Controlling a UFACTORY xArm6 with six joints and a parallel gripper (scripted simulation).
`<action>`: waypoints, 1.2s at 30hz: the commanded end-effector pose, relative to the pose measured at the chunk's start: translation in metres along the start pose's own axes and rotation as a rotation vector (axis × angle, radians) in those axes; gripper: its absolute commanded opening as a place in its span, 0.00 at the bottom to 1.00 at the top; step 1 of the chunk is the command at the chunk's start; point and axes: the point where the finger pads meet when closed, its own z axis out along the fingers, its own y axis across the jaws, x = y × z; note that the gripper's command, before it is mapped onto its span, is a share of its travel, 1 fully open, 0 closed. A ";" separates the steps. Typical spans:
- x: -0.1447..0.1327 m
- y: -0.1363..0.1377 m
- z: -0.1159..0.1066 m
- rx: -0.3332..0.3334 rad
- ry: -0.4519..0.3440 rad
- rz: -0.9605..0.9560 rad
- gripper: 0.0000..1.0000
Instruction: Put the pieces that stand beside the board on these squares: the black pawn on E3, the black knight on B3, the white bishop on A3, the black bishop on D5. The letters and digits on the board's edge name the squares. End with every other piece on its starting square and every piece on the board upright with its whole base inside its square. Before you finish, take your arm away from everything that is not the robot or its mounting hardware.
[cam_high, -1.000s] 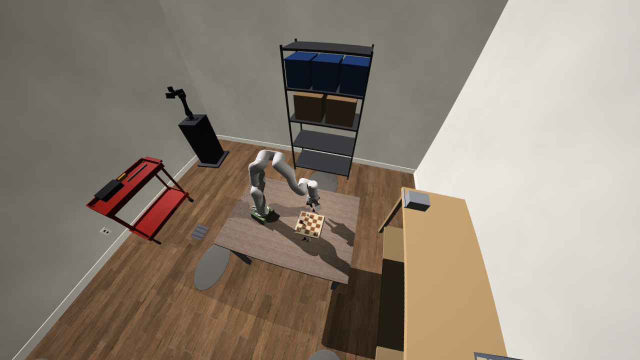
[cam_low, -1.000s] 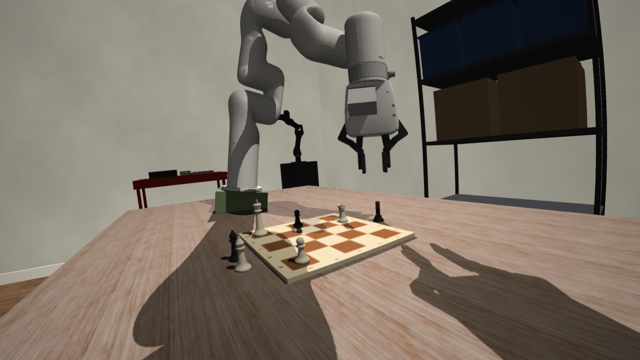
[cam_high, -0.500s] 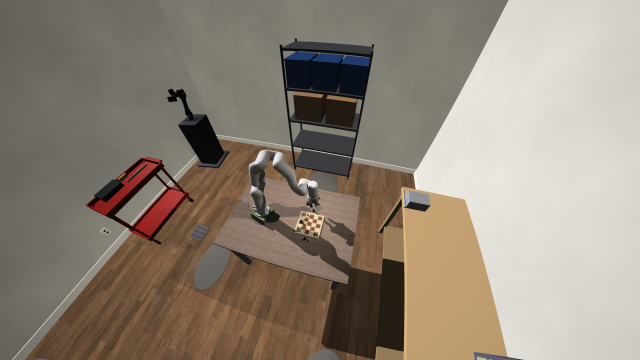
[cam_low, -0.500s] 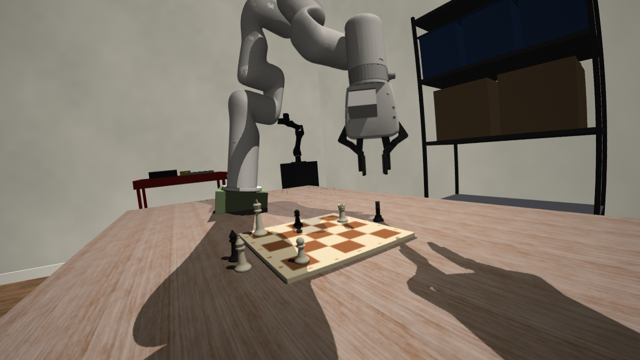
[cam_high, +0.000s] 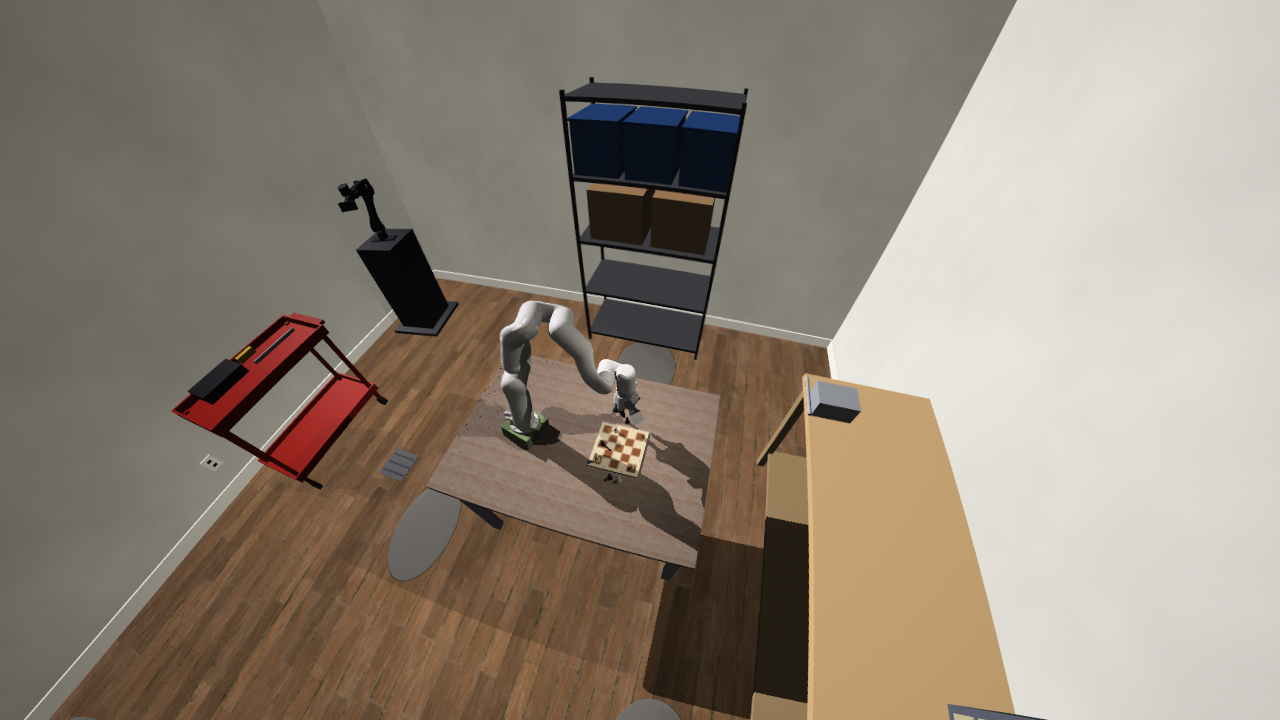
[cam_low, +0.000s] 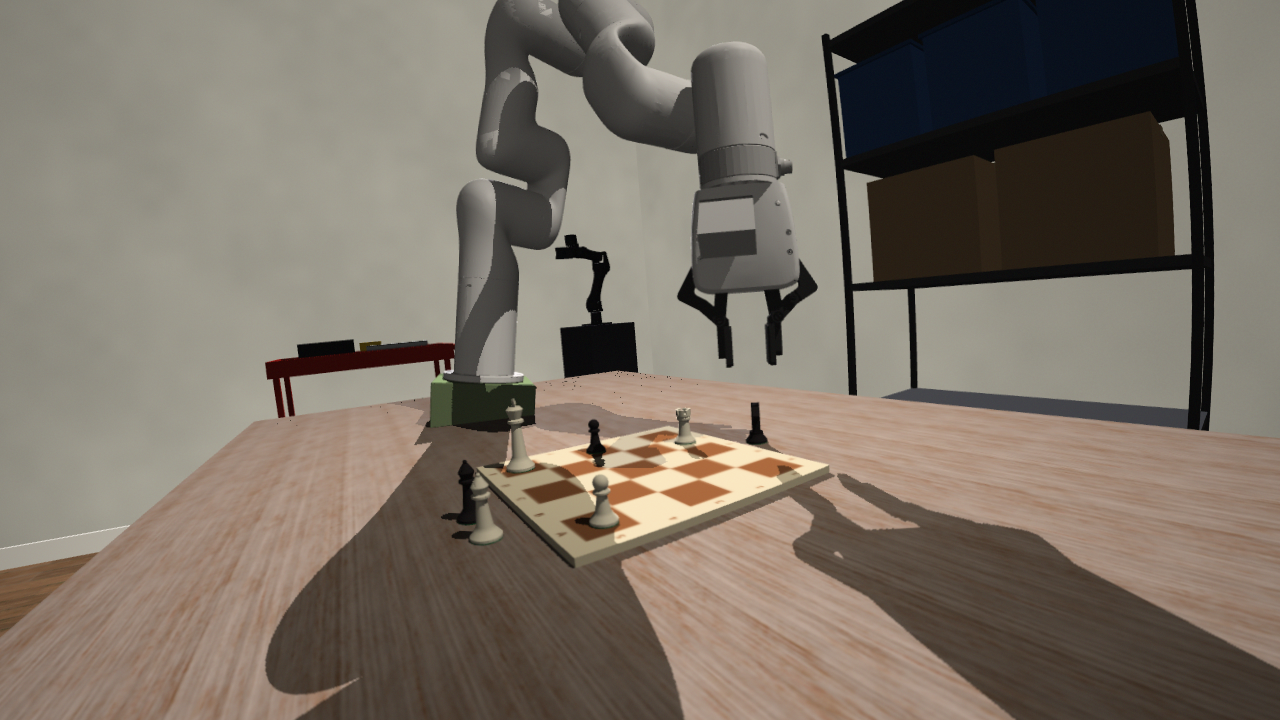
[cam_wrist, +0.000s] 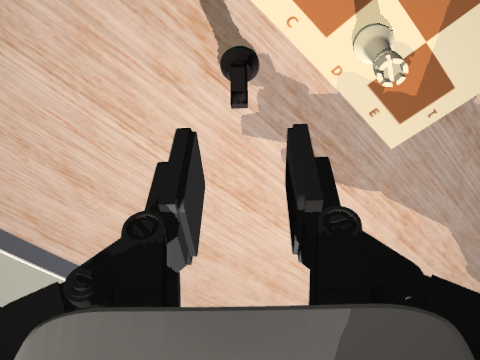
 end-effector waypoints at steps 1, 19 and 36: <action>0.001 -0.002 0.005 0.004 0.002 0.000 0.37; 0.001 -0.002 0.026 0.004 0.002 0.000 0.37; 0.001 -0.002 0.031 0.004 0.002 0.000 0.37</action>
